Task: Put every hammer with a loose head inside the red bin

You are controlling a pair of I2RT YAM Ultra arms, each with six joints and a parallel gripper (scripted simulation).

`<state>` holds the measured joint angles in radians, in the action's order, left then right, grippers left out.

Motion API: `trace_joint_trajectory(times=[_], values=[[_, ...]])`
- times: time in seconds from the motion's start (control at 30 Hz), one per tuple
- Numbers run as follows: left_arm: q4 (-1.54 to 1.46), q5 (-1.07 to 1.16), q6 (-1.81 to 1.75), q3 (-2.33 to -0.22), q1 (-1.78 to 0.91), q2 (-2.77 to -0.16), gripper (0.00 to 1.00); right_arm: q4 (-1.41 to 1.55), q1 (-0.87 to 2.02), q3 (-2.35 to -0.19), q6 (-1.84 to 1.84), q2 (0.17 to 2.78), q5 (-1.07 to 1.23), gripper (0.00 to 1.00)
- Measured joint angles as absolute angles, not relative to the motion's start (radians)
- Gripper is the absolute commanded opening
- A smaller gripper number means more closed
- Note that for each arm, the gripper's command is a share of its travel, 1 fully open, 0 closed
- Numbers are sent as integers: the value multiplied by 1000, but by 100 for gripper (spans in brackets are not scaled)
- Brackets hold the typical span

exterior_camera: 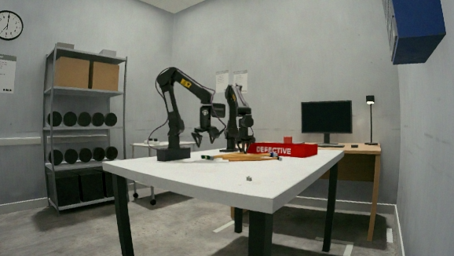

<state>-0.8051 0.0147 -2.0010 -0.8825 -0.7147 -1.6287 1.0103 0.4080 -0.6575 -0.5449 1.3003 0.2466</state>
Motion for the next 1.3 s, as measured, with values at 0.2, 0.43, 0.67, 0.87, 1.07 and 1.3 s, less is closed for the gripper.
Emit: trace_joint_trajectory(times=[0.2, 0.43, 0.67, 0.87, 1.07, 1.3], values=[[-805, 15, -2001, -883, -715, -1629, 23, 958, 342, -599, -312, 1257, 282, 100], [-805, 15, -2001, -883, -715, -1629, 23, 896, 258, -541, -25, 1219, 336, 100], [-805, 15, -2001, -883, -715, -1629, 23, 841, 195, -502, 217, 1194, 387, 100], [-805, 15, -2001, -883, -715, -1629, 23, 788, 124, -448, 458, 1160, 435, 100], [-805, 15, -2001, -883, -715, -1629, 23, 742, 64, -407, 675, 1132, 478, 100], [-805, 15, -2001, -883, -715, -1629, 23, 685, -4, -364, 920, 1101, 533, 100]])
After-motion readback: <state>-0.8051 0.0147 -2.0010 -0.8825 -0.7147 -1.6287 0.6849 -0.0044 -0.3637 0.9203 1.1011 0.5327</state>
